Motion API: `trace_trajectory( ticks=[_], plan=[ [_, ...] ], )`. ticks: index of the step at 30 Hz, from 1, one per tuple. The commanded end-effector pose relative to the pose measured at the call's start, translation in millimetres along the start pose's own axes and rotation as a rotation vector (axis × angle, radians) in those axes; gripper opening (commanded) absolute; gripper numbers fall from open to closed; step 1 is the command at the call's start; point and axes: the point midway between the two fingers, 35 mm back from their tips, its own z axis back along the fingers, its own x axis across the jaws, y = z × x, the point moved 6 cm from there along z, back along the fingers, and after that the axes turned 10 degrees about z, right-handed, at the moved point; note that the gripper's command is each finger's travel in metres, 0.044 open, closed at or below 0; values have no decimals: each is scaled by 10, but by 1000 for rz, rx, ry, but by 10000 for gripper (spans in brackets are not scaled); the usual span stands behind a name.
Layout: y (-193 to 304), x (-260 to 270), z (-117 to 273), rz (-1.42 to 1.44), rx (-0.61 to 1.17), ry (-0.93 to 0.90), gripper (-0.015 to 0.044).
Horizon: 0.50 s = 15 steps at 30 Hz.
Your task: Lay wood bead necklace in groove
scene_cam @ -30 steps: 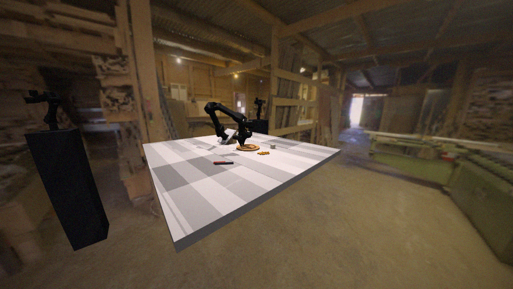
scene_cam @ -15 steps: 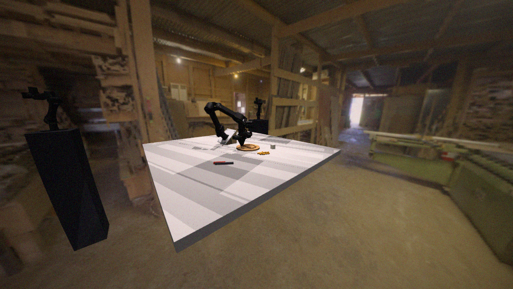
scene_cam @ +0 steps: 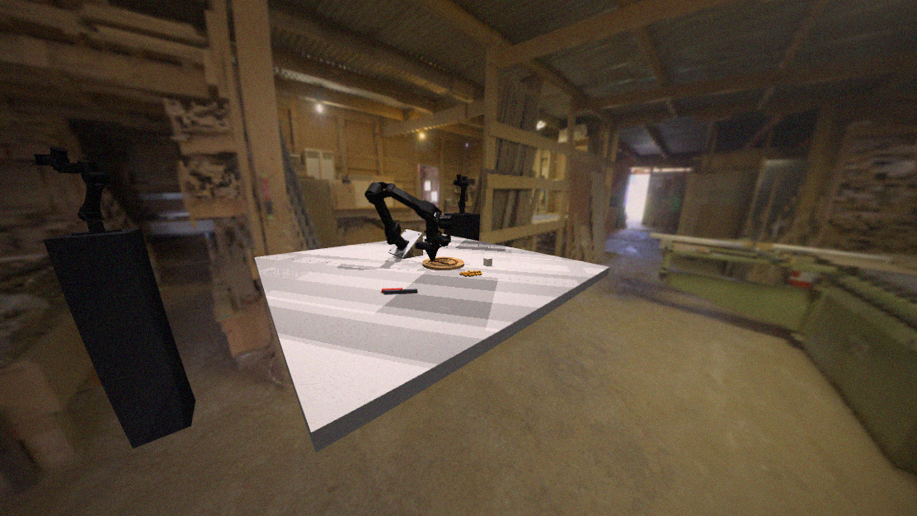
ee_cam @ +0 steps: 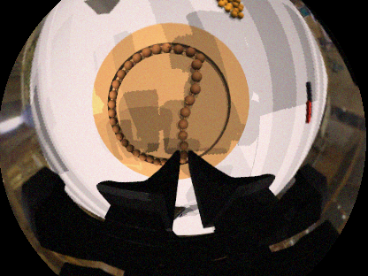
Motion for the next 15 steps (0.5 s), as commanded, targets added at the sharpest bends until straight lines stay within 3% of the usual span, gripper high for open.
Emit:
trace_trajectory(
  ticks=[1,15],
  plan=[
    [0,0,3,0,0,0,0],
    [5,-5,56,2,1,5,0]
  ],
)
